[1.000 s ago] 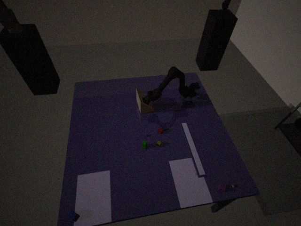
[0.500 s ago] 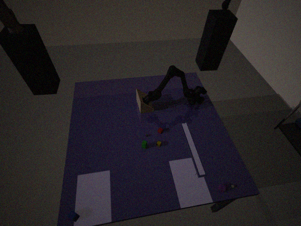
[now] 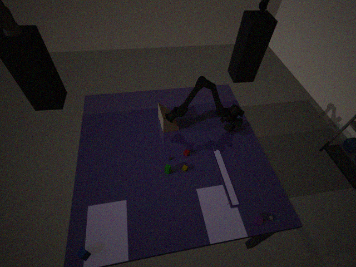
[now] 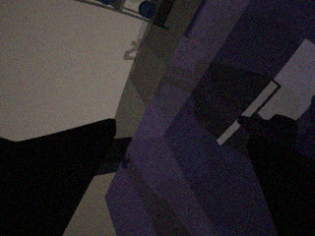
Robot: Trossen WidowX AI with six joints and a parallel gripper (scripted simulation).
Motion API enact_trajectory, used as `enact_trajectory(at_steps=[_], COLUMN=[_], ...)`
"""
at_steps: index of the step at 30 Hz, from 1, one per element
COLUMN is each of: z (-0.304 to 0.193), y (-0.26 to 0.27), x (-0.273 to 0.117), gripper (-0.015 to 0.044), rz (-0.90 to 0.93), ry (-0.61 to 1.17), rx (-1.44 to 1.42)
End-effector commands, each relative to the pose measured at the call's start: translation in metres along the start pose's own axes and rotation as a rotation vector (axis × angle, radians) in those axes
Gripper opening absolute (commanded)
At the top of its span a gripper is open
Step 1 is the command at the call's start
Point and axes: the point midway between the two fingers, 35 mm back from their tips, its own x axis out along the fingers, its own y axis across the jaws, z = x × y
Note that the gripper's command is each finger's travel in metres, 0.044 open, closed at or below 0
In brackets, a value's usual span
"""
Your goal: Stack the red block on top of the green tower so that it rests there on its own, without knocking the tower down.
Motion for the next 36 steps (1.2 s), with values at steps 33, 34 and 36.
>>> enact_trajectory(at_steps=[33,34,36], z=[0.092,0.09,0.084], y=[-0.235,-0.239,-0.246], x=[-0.238,-0.248,-0.266], gripper=[0.044,0.044,0.044], rz=[-0.904,-0.92,-0.946], ry=[-0.003,0.012,0.042], rx=[-0.299,-0.295,-0.287])
